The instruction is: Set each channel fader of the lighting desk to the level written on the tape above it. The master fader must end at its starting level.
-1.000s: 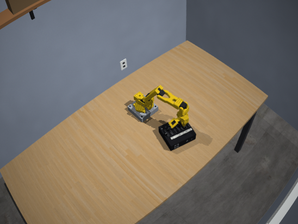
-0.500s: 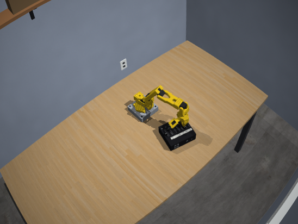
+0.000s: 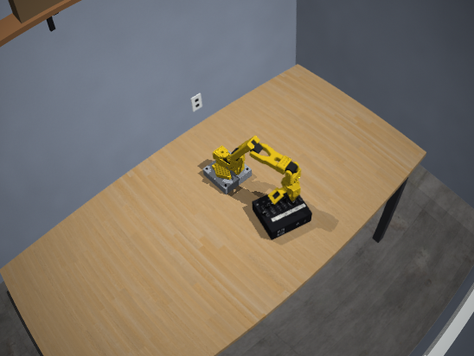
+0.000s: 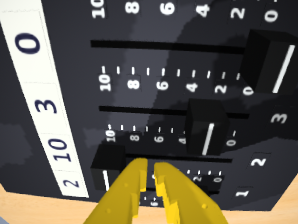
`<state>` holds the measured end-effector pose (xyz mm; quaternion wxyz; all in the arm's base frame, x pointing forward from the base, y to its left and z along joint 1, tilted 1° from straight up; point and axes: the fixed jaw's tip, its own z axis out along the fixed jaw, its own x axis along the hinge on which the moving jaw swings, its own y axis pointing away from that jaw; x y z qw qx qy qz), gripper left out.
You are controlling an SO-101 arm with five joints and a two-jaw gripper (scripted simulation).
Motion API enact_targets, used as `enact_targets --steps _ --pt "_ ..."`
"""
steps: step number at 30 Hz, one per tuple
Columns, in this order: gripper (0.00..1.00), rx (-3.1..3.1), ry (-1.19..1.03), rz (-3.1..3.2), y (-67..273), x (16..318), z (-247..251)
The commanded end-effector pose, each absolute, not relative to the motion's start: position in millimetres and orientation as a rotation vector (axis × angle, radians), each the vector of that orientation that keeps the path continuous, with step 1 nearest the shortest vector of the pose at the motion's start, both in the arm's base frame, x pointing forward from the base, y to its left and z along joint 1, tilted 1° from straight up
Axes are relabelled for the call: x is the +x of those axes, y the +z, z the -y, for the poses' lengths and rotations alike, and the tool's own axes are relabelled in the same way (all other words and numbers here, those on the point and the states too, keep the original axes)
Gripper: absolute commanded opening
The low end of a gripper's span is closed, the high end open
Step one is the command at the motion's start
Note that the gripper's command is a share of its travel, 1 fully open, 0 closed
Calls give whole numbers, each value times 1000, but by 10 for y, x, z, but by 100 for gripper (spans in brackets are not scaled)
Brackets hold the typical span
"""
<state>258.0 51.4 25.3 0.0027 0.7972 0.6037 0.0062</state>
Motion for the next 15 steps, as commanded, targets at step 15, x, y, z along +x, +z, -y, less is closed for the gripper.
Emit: enact_targets --steps 15 --pt "0 2509 2 -1889 221 2558 -486"
